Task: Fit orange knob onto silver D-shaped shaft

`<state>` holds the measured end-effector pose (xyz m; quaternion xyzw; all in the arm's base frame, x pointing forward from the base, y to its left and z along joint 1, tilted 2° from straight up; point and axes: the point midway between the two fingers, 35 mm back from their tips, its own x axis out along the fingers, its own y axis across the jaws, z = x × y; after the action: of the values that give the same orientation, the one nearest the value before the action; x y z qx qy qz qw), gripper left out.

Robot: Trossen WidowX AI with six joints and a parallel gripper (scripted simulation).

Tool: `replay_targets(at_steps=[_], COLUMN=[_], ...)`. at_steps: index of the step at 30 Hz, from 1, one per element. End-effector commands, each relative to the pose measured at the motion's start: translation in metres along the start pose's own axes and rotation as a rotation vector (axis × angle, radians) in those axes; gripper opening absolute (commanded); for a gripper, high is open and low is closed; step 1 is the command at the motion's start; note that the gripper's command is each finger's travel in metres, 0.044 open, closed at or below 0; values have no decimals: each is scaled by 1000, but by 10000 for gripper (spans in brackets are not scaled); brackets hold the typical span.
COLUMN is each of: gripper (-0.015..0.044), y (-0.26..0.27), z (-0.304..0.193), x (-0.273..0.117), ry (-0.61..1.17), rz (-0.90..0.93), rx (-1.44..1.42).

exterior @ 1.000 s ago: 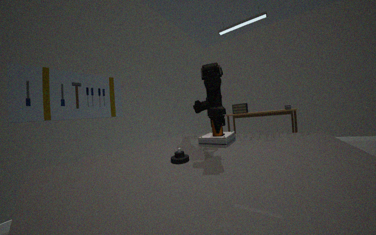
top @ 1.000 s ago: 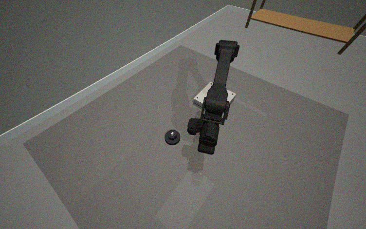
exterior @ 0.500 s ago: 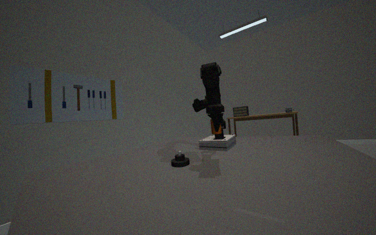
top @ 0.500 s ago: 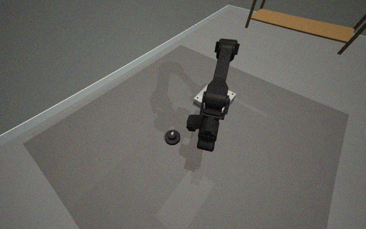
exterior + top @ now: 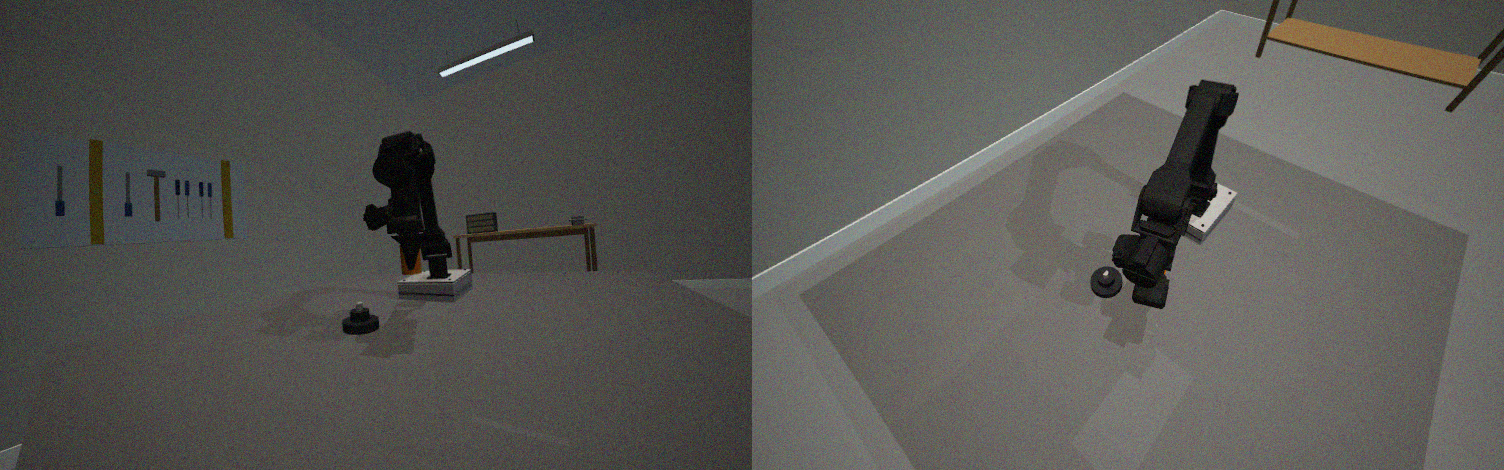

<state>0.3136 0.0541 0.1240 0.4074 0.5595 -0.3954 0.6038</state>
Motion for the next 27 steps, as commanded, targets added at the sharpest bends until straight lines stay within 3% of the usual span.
replay_targets(at_steps=[1, 27], gripper=[0, 0], y=[-1, -15], z=[11, 87], x=[4, 26], ry=[1, -3], rz=[-2, 1], rx=[-4, -6])
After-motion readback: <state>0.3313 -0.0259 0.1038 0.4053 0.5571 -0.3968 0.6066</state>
